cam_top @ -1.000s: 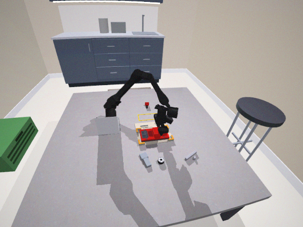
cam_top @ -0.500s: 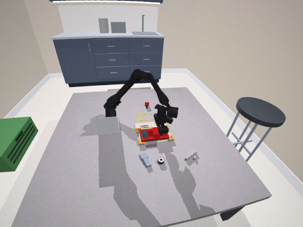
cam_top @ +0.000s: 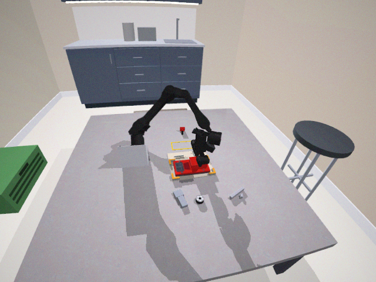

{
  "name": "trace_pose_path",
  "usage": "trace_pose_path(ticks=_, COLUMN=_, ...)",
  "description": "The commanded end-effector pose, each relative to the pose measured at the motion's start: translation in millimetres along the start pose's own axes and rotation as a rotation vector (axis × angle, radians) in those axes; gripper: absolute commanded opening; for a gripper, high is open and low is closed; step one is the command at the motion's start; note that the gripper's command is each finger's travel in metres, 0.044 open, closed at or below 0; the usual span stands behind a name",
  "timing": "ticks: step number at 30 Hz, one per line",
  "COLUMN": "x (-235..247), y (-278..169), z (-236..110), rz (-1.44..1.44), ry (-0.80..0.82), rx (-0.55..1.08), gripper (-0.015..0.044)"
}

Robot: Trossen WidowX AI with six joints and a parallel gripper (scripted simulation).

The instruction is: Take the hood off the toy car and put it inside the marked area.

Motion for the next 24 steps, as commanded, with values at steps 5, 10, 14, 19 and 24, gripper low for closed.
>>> trace_pose_path(ticks=5, x=0, y=0, z=-6, rz=-0.004, ry=-0.002, rx=0.002, gripper=0.0000)
trace_pose_path(ticks=10, x=0, y=0, z=-9, rz=-0.004, ry=-0.002, rx=0.002, gripper=0.0000)
trace_pose_path(ticks=14, x=0, y=0, z=-12, rz=-0.004, ry=-0.002, rx=0.001, gripper=0.0000)
trace_pose_path(ticks=19, x=0, y=0, z=-15, rz=-0.004, ry=-0.002, rx=0.001, gripper=0.0000)
trace_pose_path(ticks=24, x=0, y=1, z=-24, rz=-0.004, ry=-0.002, rx=0.001, gripper=0.0000)
Point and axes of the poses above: the point midway between the two fingers, 35 mm back from their tips, its own z axis out along the fingers, its own x axis across the jaws, y = z × x, the point moved 5 cm from there along -z, back along the fingers, and after that the axes turned 12 degrees about -z, right-handed, at the moved point
